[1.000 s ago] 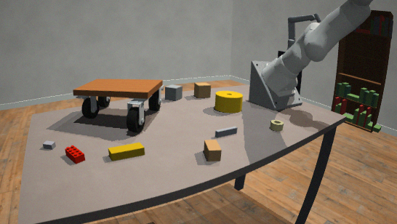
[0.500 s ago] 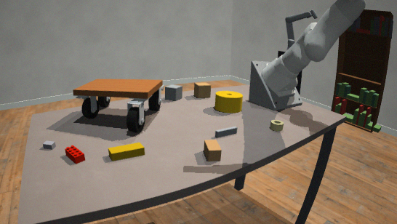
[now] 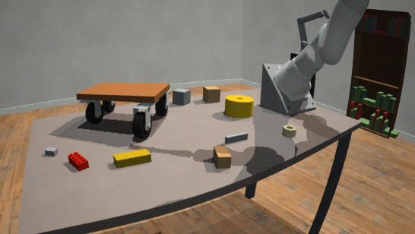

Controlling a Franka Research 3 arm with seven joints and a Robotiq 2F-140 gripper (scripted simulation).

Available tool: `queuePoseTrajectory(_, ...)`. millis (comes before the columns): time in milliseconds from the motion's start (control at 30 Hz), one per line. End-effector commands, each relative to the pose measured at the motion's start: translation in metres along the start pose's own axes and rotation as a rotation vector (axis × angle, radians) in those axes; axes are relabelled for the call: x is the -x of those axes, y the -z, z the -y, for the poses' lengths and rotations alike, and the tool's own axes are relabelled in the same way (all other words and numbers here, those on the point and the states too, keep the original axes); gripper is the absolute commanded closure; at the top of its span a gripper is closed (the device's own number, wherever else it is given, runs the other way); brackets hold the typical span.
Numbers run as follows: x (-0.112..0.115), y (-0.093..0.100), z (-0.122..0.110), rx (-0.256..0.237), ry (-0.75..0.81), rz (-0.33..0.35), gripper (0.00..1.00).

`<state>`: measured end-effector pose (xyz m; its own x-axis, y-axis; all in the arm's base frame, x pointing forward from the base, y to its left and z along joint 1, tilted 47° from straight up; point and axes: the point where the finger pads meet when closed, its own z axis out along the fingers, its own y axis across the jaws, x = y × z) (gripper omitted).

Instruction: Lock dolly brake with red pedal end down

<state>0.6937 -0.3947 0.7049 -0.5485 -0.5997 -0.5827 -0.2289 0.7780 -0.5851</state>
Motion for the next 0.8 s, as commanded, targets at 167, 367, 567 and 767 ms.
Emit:
queuePoseTrajectory(167,-0.066,-0.111,-0.098,0.200,-0.255,-0.085,1.00)
queuePoseTrajectory(367,-0.120,-0.173,-0.179,0.440,-0.477,-0.236,1.00)
queuePoseTrajectory(567,-0.167,-0.218,-0.258,0.569,-0.620,-0.343,1.00)
queuePoseTrajectory(767,-0.214,-0.251,-0.346,0.670,-0.728,-0.441,1.00)
